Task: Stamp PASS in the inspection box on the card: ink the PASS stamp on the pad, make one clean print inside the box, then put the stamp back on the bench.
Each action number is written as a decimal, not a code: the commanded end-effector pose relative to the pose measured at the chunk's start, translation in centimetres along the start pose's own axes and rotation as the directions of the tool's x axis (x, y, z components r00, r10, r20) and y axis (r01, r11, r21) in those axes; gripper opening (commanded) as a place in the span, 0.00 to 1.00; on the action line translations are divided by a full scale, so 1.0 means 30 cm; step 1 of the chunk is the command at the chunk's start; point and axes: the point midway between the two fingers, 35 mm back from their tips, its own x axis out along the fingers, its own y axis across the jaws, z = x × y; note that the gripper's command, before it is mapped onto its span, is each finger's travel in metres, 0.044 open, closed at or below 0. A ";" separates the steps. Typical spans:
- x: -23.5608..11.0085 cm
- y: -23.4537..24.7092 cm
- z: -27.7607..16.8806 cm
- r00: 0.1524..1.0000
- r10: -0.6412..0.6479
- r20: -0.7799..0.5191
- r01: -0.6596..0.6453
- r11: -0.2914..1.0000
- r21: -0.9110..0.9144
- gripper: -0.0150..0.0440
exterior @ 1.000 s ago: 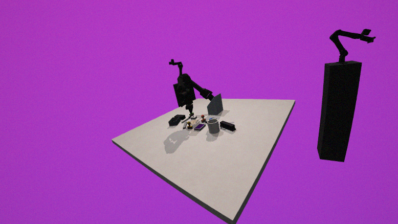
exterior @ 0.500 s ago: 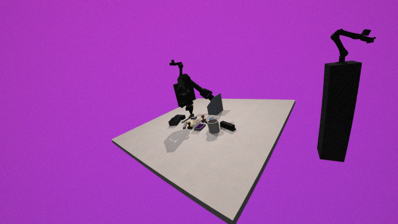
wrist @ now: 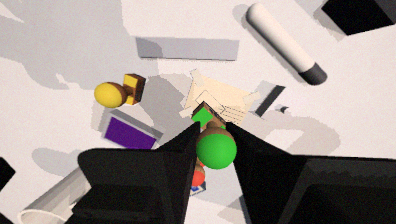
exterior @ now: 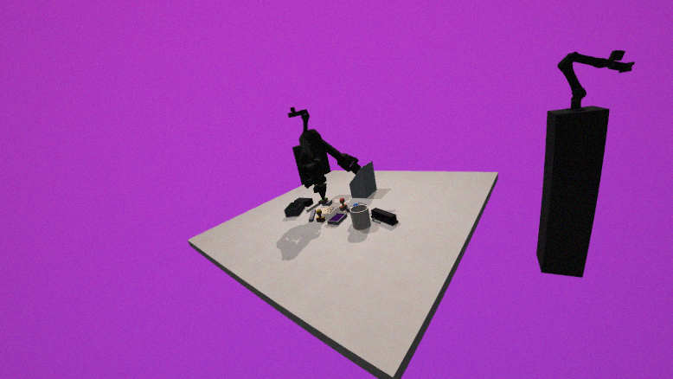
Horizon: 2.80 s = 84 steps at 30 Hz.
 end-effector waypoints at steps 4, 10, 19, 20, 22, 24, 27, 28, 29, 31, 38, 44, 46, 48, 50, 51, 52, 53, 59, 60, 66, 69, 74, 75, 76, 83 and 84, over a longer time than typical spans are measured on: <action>0.018 -0.003 -0.004 1.000 -0.004 0.002 0.004 1.000 -0.009 0.25; 0.032 -0.002 -0.004 1.000 -0.004 0.003 0.004 1.000 -0.009 0.25; 0.052 -0.002 -0.005 1.000 -0.003 0.004 0.004 1.000 -0.009 0.25; 0.054 -0.002 -0.005 1.000 -0.003 0.004 0.003 1.000 -0.009 0.25; 0.058 -0.001 -0.005 1.000 -0.003 0.004 0.003 1.000 -0.009 0.25; 0.063 -0.001 -0.005 1.000 -0.003 0.004 0.003 1.000 -0.009 0.25; 0.069 -0.001 -0.005 1.000 -0.003 0.005 0.003 1.000 -0.009 0.25; 0.072 -0.001 -0.005 1.000 -0.003 0.005 0.003 1.000 -0.009 0.25; 0.074 -0.001 -0.005 1.000 -0.003 0.005 0.003 1.000 -0.009 0.25; 0.078 -0.002 -0.005 1.000 -0.003 0.005 0.003 1.000 -0.009 0.25; 0.094 -0.002 -0.005 1.000 -0.003 0.007 0.003 1.000 -0.009 0.25; 0.107 -0.003 -0.005 1.000 -0.003 0.008 0.003 1.000 -0.009 0.25; 0.111 -0.003 -0.005 1.000 -0.003 0.008 0.003 1.000 -0.009 0.25; 0.116 -0.003 -0.006 1.000 -0.003 0.008 0.003 1.000 -0.009 0.25; 0.120 -0.003 -0.006 1.000 -0.003 0.009 0.003 1.000 -0.009 0.25; 0.122 -0.004 -0.006 1.000 -0.003 0.009 0.003 1.000 -0.009 0.25; 0.124 -0.004 -0.006 1.000 -0.003 0.009 0.003 1.000 -0.009 0.25; 0.126 -0.004 -0.006 1.000 -0.003 0.009 0.003 1.000 -0.009 0.25; 0.139 -0.005 -0.006 1.000 -0.004 0.011 0.004 1.000 -0.008 0.25; 0.142 -0.006 -0.006 1.000 -0.004 0.011 0.004 1.000 -0.008 0.25; 0.154 -0.007 -0.007 1.000 -0.004 0.012 0.004 1.000 -0.008 0.25; 0.161 -0.008 -0.007 1.000 -0.004 0.013 0.005 1.000 -0.008 0.25; 0.162 -0.008 -0.007 1.000 -0.005 0.013 0.005 1.000 -0.008 0.25; 0.162 -0.008 -0.007 1.000 -0.005 0.013 0.005 1.000 -0.008 0.25; 0.162 -0.008 -0.007 1.000 -0.005 0.013 0.005 1.000 -0.008 0.25; 0.166 -0.008 -0.007 1.000 -0.005 0.013 0.005 1.000 -0.008 0.25; 0.166 -0.008 -0.007 1.000 -0.005 0.013 0.005 1.000 -0.008 0.25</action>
